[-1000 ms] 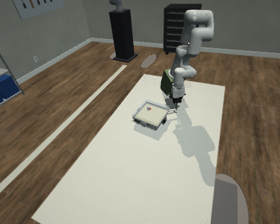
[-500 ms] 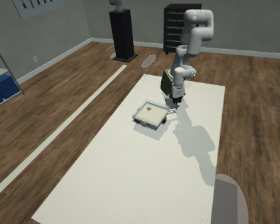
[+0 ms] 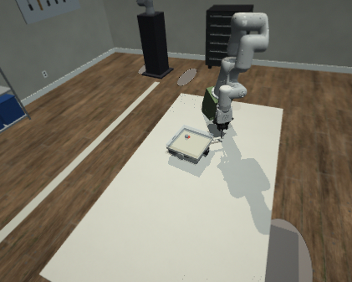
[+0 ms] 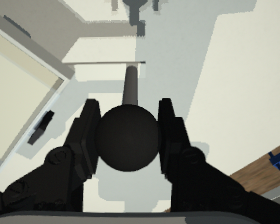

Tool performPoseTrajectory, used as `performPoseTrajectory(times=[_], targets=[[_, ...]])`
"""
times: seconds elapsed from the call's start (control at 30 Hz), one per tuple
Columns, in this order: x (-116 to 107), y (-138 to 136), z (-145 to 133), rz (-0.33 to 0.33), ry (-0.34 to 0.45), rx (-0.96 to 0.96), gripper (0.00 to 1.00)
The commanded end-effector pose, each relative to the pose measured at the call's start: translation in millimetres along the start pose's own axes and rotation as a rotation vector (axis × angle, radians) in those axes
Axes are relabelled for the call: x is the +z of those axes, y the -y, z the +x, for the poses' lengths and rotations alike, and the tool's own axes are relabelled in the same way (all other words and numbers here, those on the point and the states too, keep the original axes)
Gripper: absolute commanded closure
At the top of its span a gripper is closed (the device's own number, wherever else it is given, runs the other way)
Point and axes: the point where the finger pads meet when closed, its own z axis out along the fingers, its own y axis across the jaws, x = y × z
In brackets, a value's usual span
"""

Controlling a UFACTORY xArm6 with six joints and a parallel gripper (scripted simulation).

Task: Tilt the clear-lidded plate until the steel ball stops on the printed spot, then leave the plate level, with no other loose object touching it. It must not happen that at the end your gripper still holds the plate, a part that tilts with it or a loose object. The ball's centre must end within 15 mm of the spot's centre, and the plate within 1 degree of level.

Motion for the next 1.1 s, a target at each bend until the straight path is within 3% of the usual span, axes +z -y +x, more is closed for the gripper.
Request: performPoseTrajectory(times=[0.0,1.07], targets=[[-0.6,0.5,-2.1,0.002,0.004,-0.001,1.00],[-0.6,0.5,-2.1,0.002,0.004,-0.001,1.00]])
